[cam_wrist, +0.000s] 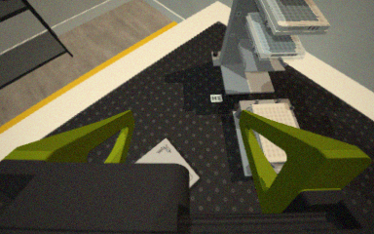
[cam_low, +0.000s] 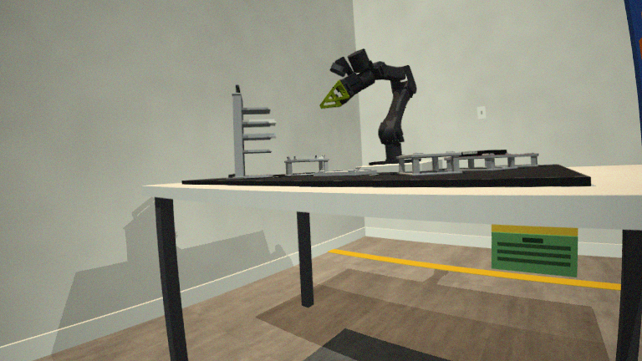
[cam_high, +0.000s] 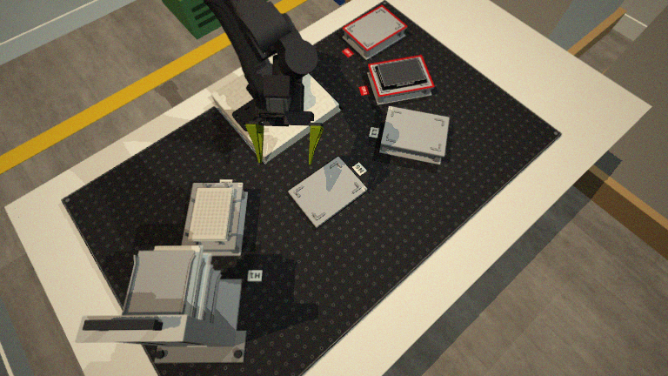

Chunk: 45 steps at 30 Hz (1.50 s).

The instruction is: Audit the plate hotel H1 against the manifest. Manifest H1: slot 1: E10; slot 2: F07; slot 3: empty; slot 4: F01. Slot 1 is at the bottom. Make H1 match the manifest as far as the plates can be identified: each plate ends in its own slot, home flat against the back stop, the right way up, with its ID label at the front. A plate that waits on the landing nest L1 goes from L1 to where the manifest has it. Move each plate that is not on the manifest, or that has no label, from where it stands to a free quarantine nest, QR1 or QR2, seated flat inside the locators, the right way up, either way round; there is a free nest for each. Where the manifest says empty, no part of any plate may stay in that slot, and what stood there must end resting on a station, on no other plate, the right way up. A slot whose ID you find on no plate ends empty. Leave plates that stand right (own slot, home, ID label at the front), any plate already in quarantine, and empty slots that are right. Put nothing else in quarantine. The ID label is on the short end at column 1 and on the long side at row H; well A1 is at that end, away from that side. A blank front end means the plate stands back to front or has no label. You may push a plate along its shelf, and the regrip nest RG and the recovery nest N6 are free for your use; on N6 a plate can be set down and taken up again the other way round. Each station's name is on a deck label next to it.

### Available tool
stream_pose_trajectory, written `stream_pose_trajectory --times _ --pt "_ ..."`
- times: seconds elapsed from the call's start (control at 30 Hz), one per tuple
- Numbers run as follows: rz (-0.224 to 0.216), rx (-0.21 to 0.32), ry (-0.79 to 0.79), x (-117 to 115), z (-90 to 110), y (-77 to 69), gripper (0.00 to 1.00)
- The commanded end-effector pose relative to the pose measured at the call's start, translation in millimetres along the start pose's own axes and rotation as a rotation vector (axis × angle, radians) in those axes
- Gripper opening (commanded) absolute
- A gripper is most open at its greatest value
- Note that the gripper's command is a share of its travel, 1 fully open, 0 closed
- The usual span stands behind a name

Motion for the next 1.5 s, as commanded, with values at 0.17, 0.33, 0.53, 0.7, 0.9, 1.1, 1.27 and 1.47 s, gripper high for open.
stream_pose_trajectory --times 0.17,0.33,0.53,0.7,0.9,1.1,1.27,1.47 --pt "-0.04 0.0 -0.027 -12 -8 6.1 1.0" --pt "-0.04 0.0 -0.028 -27 -12 10.5 1.0" --pt "-0.04 -0.001 -0.029 -46 -15 15.1 1.0" --pt "-0.039 -0.001 -0.03 -56 -17 17.3 1.0" --pt "-0.039 -0.002 -0.031 -75 -21 21.9 1.0" --pt "-0.038 -0.002 -0.032 -95 -24 24.4 1.0" --pt "-0.038 -0.002 -0.033 -105 -25 24.7 1.0" --pt "-0.037 -0.001 -0.034 -125 -26 25.2 1.0"
Point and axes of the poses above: the point where the finger pads meet when closed, its own y axis out along the fingers, its own x axis across the jaws, z = x × y, the point moved 6 cm from there along -y, back along the fingers, and after that the axes turned 3 degrees about y, right-handed, at the moved point
